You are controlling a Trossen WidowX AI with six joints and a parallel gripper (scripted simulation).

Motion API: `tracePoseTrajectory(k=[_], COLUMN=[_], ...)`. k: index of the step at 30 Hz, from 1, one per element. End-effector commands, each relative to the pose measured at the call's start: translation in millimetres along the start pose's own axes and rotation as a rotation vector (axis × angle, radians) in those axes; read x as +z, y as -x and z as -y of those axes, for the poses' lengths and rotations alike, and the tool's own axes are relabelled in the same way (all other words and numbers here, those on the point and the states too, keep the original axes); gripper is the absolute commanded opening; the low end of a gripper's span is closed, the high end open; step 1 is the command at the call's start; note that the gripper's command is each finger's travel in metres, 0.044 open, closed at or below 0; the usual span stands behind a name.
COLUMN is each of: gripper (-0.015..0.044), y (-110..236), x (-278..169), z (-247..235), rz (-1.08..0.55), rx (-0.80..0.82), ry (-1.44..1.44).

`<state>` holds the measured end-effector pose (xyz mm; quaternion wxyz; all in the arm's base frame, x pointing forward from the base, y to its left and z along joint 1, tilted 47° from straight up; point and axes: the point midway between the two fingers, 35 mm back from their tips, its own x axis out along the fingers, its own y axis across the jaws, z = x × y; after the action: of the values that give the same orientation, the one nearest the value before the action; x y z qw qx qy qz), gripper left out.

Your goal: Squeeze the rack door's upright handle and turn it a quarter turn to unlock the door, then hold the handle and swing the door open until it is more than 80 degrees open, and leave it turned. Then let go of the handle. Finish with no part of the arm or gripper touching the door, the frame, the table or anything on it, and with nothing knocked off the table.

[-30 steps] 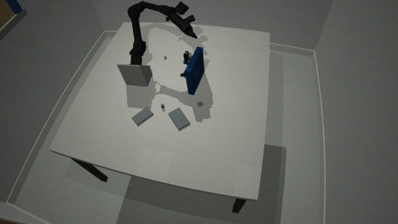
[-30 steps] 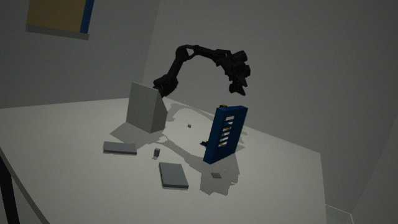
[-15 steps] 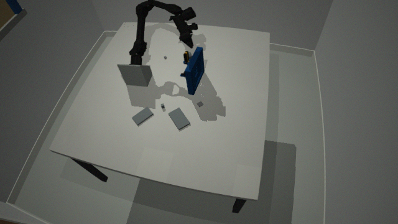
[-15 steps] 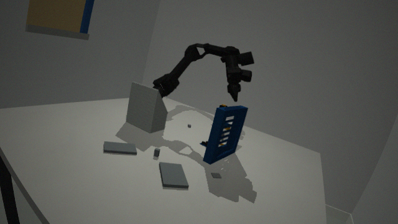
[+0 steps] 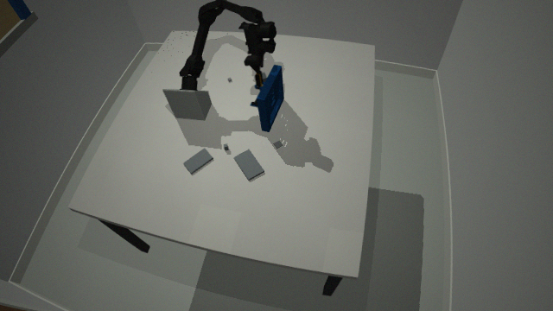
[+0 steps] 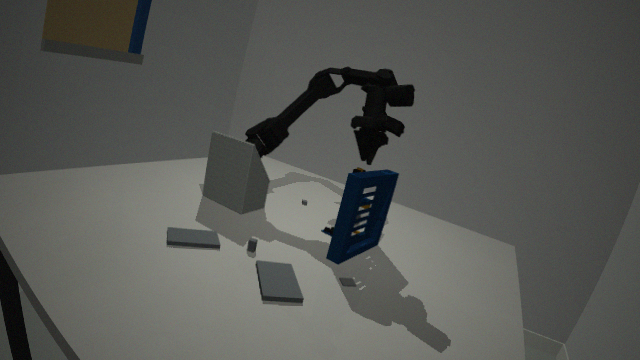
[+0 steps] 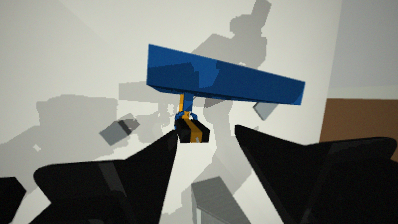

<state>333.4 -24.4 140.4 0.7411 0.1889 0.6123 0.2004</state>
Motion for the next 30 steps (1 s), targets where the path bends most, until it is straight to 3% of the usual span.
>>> tracePoseTrajectory(k=[1, 10, 30], gripper=[0.0296, 0.0296, 0.0296], y=[-0.9, 2.7, -18.6], x=[-4.0, -8.6, -10.0], z=[2.0, 3.1, -1.8], rz=[-0.067, -0.175, -0.176], rx=[0.079, 0.231, 0.233], ry=[-0.064, -0.2, -0.203])
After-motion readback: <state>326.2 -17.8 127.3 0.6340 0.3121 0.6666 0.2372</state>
